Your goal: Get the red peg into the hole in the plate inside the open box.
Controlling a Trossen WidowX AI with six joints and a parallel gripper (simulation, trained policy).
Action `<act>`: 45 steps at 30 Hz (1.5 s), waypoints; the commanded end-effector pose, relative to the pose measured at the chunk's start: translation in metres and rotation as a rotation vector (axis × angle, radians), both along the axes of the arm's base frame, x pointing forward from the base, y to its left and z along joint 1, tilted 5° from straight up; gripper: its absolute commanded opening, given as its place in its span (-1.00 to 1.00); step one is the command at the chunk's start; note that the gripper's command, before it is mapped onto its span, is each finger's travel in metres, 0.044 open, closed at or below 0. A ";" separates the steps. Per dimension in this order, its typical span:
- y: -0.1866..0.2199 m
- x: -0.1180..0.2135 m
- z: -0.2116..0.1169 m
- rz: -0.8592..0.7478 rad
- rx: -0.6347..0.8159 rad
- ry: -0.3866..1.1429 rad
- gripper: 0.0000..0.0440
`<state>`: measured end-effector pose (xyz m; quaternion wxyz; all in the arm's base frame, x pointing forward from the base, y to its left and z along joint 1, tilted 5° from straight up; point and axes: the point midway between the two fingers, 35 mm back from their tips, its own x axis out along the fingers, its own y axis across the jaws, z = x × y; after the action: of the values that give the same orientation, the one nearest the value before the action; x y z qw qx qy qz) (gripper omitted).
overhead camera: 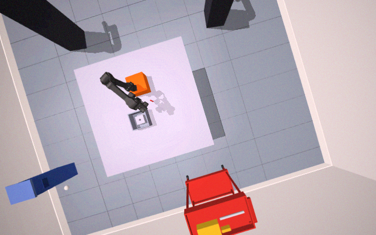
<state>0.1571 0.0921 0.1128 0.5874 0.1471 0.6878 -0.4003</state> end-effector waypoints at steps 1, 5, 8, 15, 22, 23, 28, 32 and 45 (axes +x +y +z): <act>0.007 -0.004 -0.007 0.010 -0.006 0.017 1.00; 0.016 -0.007 -0.015 0.036 -0.010 0.030 1.00; 0.022 -0.008 -0.022 0.054 -0.008 0.036 1.00; 0.033 -0.007 -0.040 0.089 0.007 0.036 1.00; 0.043 -0.004 -0.062 0.109 0.030 0.022 1.00; 0.044 -0.003 -0.065 0.110 0.034 0.019 1.00; 0.049 0.000 -0.082 0.115 0.049 0.003 1.00; 0.051 0.001 -0.095 0.116 0.060 -0.011 1.00; 0.053 0.003 -0.134 0.117 0.077 -0.052 0.94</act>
<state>0.1602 0.1459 -0.0160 0.6196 0.1393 0.6969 -0.3333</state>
